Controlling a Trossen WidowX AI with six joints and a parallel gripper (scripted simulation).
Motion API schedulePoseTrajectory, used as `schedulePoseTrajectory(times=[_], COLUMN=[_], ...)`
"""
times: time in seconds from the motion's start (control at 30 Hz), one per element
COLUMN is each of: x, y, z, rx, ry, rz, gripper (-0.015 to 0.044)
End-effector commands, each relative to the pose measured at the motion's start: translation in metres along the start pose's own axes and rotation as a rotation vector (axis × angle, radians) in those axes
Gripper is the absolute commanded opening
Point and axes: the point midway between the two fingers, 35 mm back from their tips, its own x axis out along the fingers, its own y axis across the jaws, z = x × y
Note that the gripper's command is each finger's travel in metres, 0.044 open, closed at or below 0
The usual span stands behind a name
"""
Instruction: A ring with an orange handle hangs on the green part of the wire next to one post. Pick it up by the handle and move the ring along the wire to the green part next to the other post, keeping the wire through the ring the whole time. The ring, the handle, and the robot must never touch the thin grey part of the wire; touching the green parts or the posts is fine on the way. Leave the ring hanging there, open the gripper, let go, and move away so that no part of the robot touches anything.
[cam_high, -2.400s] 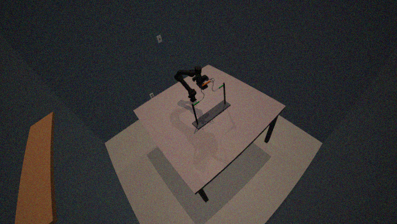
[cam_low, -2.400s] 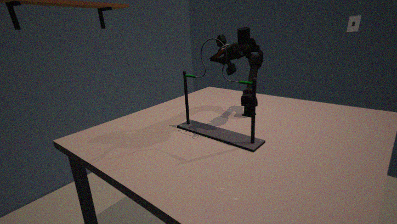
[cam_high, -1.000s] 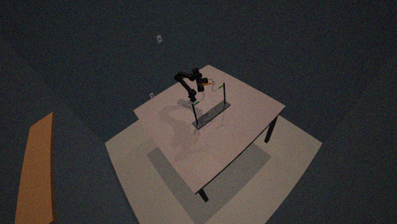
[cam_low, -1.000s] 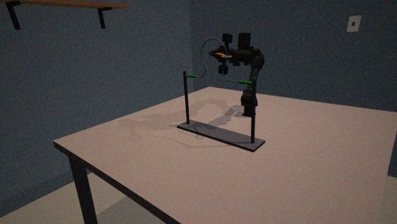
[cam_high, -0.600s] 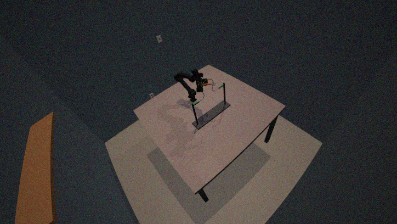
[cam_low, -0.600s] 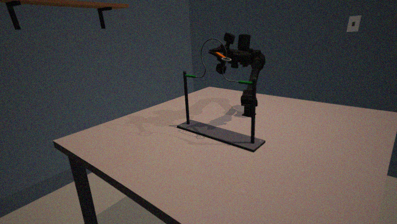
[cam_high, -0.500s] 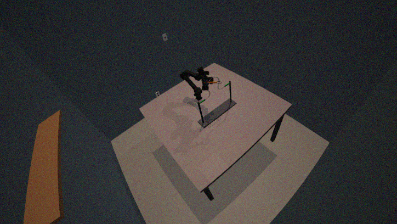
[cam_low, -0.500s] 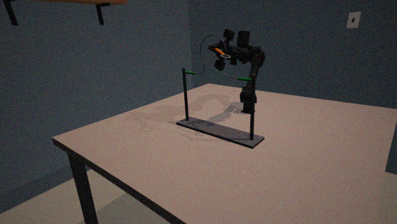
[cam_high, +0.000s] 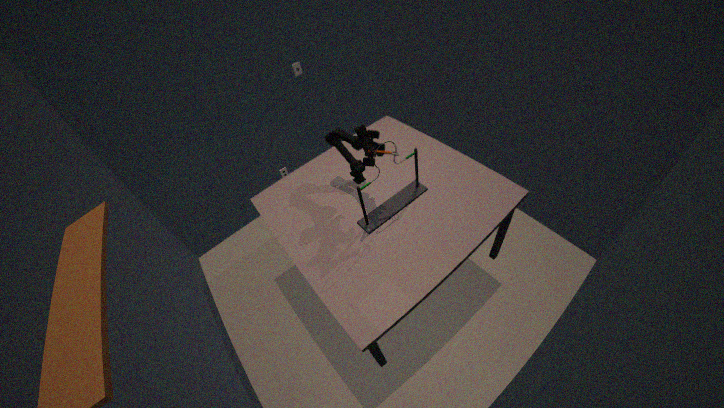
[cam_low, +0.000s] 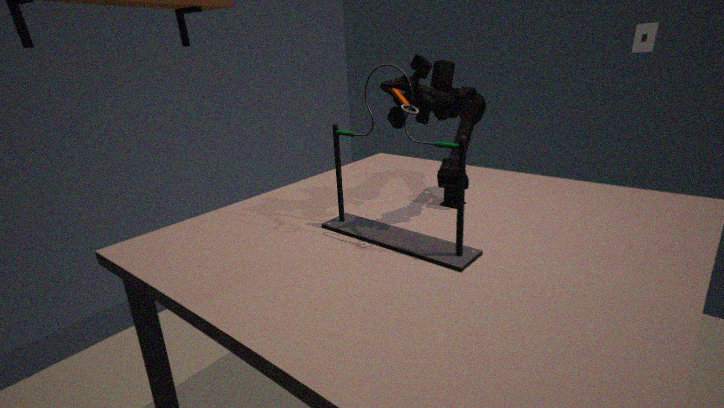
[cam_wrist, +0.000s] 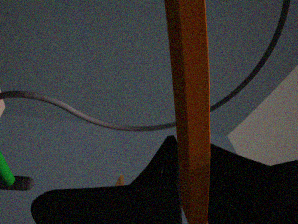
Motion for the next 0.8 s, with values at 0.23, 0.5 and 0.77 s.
schedulePoseTrajectory(times=[0.23,0.5,0.77], x=[-0.001,-0.002,-0.005], y=[0.009,0.024,0.044], z=[-0.001,-0.002,-0.001], rx=[-0.033,0.025,0.133], ry=[-0.004,0.004,0.019], rz=[-0.017,0.017,0.08], gripper=[-0.015,-0.015,-0.015])
